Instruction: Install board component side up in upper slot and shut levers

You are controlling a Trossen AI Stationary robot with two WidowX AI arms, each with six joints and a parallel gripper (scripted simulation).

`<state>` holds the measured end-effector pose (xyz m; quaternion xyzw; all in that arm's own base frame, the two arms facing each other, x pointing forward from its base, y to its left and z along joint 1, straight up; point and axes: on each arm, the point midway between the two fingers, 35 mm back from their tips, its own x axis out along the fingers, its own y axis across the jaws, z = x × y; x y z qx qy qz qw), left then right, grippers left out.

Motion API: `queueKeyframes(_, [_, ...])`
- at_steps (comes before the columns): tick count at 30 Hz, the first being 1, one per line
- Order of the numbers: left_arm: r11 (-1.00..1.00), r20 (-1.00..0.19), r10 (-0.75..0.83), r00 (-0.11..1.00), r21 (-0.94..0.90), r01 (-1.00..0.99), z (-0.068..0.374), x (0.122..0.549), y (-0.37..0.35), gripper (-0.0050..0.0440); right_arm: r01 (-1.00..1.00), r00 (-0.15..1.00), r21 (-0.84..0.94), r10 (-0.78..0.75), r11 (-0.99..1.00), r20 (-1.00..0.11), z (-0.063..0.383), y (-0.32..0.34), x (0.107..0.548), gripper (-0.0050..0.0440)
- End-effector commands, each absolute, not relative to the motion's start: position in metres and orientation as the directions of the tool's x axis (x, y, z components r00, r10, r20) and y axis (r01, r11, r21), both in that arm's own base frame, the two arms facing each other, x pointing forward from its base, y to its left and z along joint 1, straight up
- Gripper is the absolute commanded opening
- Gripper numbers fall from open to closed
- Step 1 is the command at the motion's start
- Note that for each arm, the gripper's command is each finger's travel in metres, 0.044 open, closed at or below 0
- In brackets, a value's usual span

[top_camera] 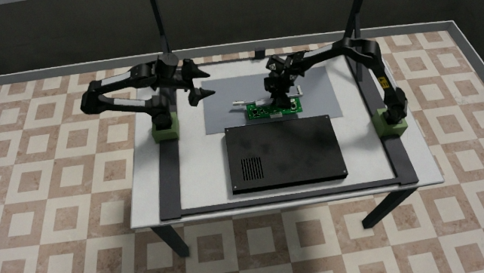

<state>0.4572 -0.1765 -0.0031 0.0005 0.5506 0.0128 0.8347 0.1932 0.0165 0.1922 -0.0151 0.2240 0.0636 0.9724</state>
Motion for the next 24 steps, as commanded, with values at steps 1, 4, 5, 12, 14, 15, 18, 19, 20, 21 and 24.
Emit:
queueKeyframes(1, [1.0, -0.882, -0.014, 0.471, -0.022, -0.013, 0.036, 0.468, -0.184, 0.0079, -0.132, 0.895, -0.001, 0.118, 0.991, -0.43, 0.197, 0.017, 0.193, 0.04])
queueKeyframes(4, [1.0, -0.882, -0.014, 0.471, -0.022, -0.012, 0.036, 0.468, -0.184, 0.0079, -0.132, 0.895, -0.001, 0.118, 0.991, -0.43, 0.197, 0.017, 0.193, 0.04])
queueKeyframes(5, [1.0, -0.882, -0.014, 0.471, -0.022, -0.012, 0.036, 0.468, -0.184, 0.0079, -0.132, 0.895, -0.001, 0.118, 0.991, -0.43, 0.197, 0.017, 0.193, 0.04])
queueKeyframes(12, [1.0, -0.878, -0.017, 0.478, -0.027, -0.014, 0.047, 0.472, -0.189, 0.0079, -0.132, 0.895, -0.001, 0.118, 0.991, -0.43, 0.197, 0.017, 0.193, 0.04])
queueKeyframes(14, [1.0, -0.878, -0.016, 0.478, -0.026, -0.014, 0.047, 0.472, -0.188, 0.0079, -0.132, 0.895, -0.001, 0.118, 0.991, -0.43, 0.197, 0.017, 0.193, 0.04])
queueKeyframes(15, [1.0, -0.883, -0.012, 0.47, -0.021, -0.013, 0.043, 0.471, -0.183, 0.0079, -0.132, 0.895, -0.001, 0.118, 0.991, -0.43, 0.197, 0.017, 0.193, 0.04])
queueKeyframes(18, [1.0, -0.882, -0.016, 0.47, -0.024, -0.011, 0.042, 0.472, -0.179, 0.0079, -0.132, 0.895, -0.001, 0.118, 0.991, -0.43, 0.197, 0.017, 0.193, 0.04])
queueKeyframes(19, [1.0, -0.882, -0.016, 0.47, -0.024, -0.011, 0.042, 0.472, -0.179, 0.0079, -0.132, 0.895, -0.001, 0.118, 0.991, -0.43, 0.197, 0.017, 0.193, 0.04])
queueKeyframes(20, [1.0, -0.884, -0.014, 0.467, -0.022, -0.012, 0.04, 0.472, -0.174, 0.0079, -0.132, 0.895, -0.001, 0.118, 0.991, -0.43, 0.197, 0.017, 0.193, 0.04])
queueKeyframes(21, [1.0, -0.882, -0.001, 0.471, -0.008, -0.015, 0.037, 0.47, -0.169, 0.0079, -0.132, 0.895, -0.001, 0.118, 0.991, -0.43, 0.197, 0.017, 0.193, 0.04])
queueKeyframes(24, [1.0, -0.875, 0.006, 0.485, -0.001, -0.014, 0.035, 0.472, -0.161, 0.0079, -0.132, 0.895, -0.001, 0.118, 0.991, -0.43, 0.197, 0.017, 0.193, 0.04])
